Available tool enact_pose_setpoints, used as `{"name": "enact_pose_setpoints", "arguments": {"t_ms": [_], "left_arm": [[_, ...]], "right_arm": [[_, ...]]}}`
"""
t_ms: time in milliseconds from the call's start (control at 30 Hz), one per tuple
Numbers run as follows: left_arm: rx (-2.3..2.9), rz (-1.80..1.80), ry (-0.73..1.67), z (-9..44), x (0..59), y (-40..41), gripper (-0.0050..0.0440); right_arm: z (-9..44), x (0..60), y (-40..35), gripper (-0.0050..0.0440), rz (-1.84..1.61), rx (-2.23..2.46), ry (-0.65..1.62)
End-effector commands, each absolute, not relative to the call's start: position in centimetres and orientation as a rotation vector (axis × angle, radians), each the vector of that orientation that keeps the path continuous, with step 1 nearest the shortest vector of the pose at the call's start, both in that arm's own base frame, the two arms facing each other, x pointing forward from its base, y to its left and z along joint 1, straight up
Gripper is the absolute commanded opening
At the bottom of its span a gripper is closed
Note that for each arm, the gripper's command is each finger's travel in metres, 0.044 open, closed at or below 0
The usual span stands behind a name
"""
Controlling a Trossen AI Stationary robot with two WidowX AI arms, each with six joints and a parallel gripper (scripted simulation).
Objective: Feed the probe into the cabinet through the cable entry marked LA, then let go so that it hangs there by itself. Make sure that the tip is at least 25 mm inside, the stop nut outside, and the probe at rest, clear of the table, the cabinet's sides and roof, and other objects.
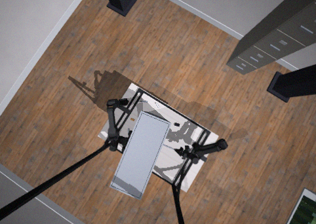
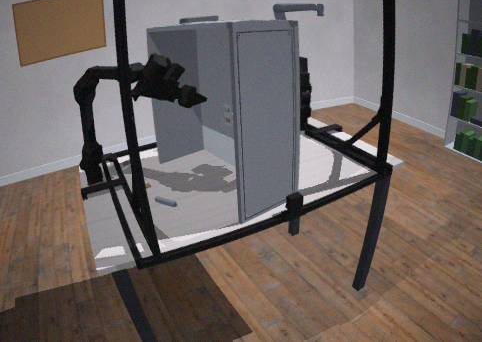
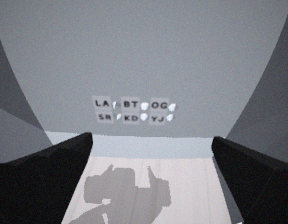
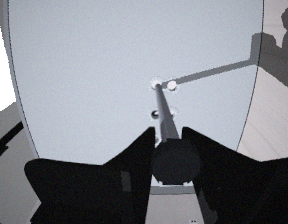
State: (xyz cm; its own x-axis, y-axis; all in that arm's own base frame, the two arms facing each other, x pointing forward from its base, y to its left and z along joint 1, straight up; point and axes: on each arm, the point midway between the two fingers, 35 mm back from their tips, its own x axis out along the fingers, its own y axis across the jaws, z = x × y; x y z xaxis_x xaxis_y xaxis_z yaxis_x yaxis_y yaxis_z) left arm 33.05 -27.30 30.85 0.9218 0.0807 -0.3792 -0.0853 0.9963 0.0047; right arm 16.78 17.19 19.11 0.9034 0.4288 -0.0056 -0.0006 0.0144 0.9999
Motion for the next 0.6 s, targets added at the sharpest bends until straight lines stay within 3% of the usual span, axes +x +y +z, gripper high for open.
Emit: {"name": "enact_pose_setpoints", "arguments": {"t_ms": [0, 567], "left_arm": [[-0.017, 0.089, 0.384, 31.1, 33.0, -27.2, 0.0440], [-0.017, 0.089, 0.384, 31.1, 33.0, -27.2, 0.0440]], "right_arm": [[19.6, 17.4, 17.8, 0.0000, 0.355, 1.532, 0.352], [20.0, 19.4, 19.1, 0.0000, 0.357, 1.530, 0.353]]}}
